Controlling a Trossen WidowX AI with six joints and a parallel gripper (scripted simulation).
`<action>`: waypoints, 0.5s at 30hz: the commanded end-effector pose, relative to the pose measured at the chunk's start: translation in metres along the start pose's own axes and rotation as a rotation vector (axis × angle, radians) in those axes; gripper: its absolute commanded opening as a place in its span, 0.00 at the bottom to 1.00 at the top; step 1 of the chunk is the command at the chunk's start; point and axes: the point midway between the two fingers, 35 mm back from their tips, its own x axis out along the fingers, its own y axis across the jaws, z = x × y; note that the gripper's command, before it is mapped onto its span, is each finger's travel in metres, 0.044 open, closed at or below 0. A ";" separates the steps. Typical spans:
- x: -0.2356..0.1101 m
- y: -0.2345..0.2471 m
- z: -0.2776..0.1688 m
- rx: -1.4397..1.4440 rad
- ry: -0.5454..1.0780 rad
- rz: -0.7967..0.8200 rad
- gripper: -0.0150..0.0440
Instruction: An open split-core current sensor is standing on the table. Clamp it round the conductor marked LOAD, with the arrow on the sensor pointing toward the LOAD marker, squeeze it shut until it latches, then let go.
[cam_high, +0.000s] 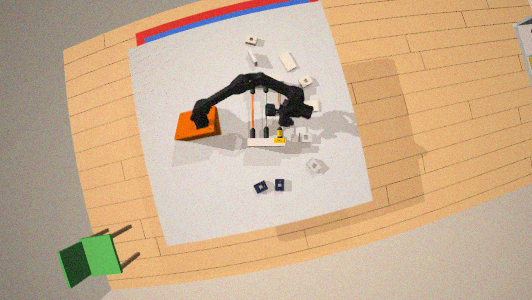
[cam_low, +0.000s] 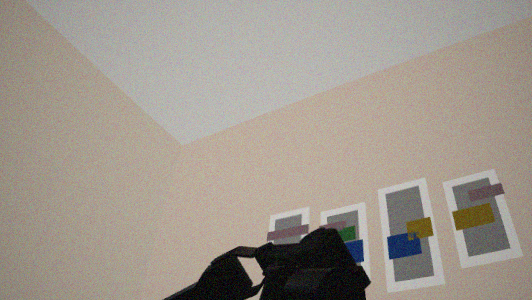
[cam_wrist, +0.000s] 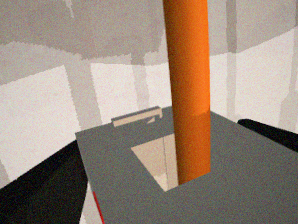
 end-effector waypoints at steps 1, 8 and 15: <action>0.000 0.000 0.000 0.000 0.000 0.000 0.48; 0.000 0.000 0.000 0.000 0.000 0.000 0.70; 0.000 0.000 0.000 0.000 0.000 0.000 0.70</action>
